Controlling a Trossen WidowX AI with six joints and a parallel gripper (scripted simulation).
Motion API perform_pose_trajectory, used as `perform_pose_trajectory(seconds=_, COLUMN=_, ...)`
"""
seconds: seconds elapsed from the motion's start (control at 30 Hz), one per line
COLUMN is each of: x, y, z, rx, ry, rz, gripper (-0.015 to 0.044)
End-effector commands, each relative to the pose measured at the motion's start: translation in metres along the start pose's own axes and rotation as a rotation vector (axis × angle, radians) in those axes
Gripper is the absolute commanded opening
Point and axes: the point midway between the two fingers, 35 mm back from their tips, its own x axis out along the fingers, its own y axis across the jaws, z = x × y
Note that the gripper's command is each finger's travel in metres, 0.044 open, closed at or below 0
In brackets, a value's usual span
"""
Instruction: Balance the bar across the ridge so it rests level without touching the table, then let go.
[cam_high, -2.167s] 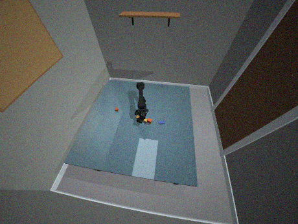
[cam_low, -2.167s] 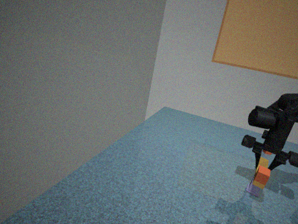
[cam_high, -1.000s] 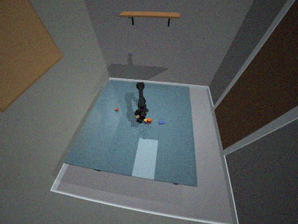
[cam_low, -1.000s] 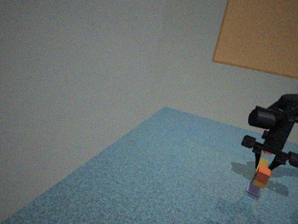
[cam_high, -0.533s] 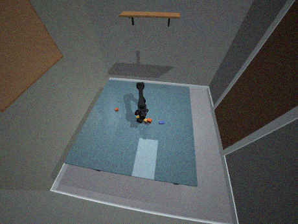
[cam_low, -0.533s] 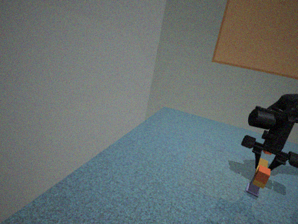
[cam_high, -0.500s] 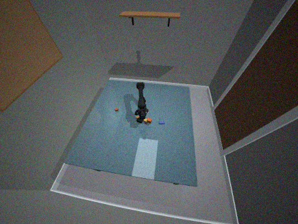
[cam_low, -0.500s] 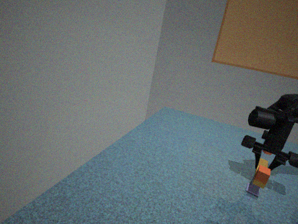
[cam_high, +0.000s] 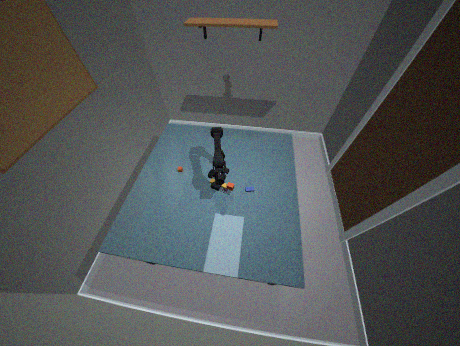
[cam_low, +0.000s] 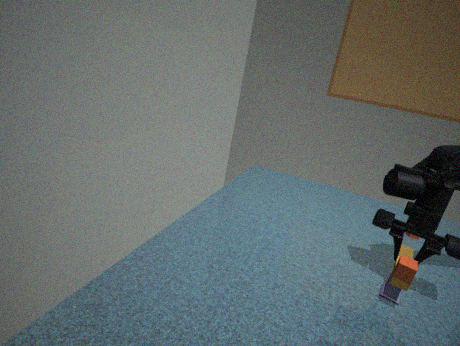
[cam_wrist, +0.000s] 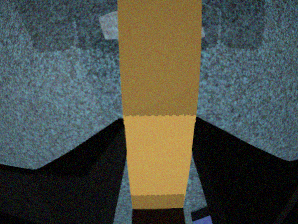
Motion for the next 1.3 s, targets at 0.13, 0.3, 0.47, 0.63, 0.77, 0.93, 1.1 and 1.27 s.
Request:
perform_pose_trajectory(seconds=0.13, x=0.0000, y=0.0000, z=0.0000, rx=0.000, ry=0.000, rz=0.000, gripper=0.0000)
perform_pose_trajectory(seconds=0.3, x=0.0000, y=0.0000, z=0.0000, rx=0.000, ry=0.000, rz=0.000, gripper=0.0000)
perform_pose_trajectory(seconds=0.47, x=0.0000, y=0.0000, z=0.0000, rx=0.000, ry=0.000, rz=0.000, gripper=0.0000)
perform_pose_trajectory(seconds=0.63, x=0.0000, y=0.0000, z=0.0000, rx=0.000, ry=0.000, rz=0.000, gripper=0.0000)
perform_pose_trajectory(seconds=0.77, x=0.0000, y=0.0000, z=0.0000, rx=0.000, ry=0.000, rz=0.000, gripper=0.0000)
perform_pose_trajectory(seconds=0.93, x=0.0000, y=0.0000, z=0.0000, rx=0.000, ry=0.000, rz=0.000, gripper=0.0079)
perform_pose_trajectory(seconds=1.1, x=0.0000, y=0.0000, z=0.0000, rx=0.000, ry=0.000, rz=0.000, gripper=0.0167)
perform_pose_trajectory(seconds=1.27, x=0.0000, y=0.0000, z=0.0000, rx=0.000, ry=0.000, rz=0.000, gripper=0.0167)
